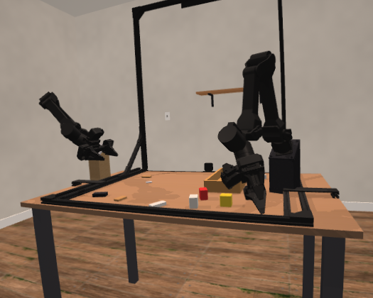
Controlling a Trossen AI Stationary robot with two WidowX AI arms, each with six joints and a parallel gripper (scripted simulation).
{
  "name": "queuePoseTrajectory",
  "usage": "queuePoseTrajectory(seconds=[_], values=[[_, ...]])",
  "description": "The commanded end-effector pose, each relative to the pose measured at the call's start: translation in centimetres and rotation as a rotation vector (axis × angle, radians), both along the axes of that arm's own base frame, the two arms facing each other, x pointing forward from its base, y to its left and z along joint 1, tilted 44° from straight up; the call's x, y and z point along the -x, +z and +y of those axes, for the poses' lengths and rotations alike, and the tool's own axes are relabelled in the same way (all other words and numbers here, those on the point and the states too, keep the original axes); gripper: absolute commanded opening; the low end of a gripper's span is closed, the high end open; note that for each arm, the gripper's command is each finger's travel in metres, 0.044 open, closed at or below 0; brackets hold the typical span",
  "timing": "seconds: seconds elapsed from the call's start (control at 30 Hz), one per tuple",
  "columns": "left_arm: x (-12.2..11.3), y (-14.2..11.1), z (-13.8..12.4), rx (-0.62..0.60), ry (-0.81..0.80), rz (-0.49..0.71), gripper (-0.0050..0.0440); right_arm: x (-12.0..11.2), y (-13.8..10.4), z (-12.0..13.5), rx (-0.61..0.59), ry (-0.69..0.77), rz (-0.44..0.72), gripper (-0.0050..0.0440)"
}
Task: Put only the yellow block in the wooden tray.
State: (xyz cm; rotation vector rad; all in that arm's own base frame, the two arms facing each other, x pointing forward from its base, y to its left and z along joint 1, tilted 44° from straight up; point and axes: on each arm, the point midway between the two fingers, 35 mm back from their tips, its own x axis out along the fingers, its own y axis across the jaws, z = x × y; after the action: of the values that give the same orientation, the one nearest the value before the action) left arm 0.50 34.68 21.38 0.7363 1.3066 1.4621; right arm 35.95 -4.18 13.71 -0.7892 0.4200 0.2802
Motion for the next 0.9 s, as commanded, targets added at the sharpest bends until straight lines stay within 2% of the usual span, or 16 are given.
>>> queuePoseTrajectory(seconds=[0.0,0.27,0.33,0.5,0.67,0.87], values=[[-3.8,-0.7,-0.8,0.072,-0.104,-0.073,0.0400,-0.4,-1.9,2.5,-0.007,0.074,0.030,0.0400],[-10.5,-3.9,-5.1,0.293,-0.301,-0.157,0.0400,-0.3,-4.4,7.9,-0.010,0.231,0.053,0.0400],[-10.5,-3.9,-5.1,0.293,-0.301,-0.157,0.0400,-0.3,-4.4,7.9,-0.010,0.231,0.053,0.0400],[-13.5,-6.2,-9.5,0.472,-0.406,-0.174,0.0400,0.4,-6.0,11.6,-0.010,0.337,0.066,0.0400],[-14.8,-7.3,-12.7,0.582,-0.462,-0.173,0.0400,1.1,-7.0,14.0,-0.009,0.407,0.074,0.0400],[-15.1,-7.7,-14.0,0.625,-0.480,-0.169,0.0400,1.5,-7.5,14.9,-0.009,0.434,0.077,0.0400]])
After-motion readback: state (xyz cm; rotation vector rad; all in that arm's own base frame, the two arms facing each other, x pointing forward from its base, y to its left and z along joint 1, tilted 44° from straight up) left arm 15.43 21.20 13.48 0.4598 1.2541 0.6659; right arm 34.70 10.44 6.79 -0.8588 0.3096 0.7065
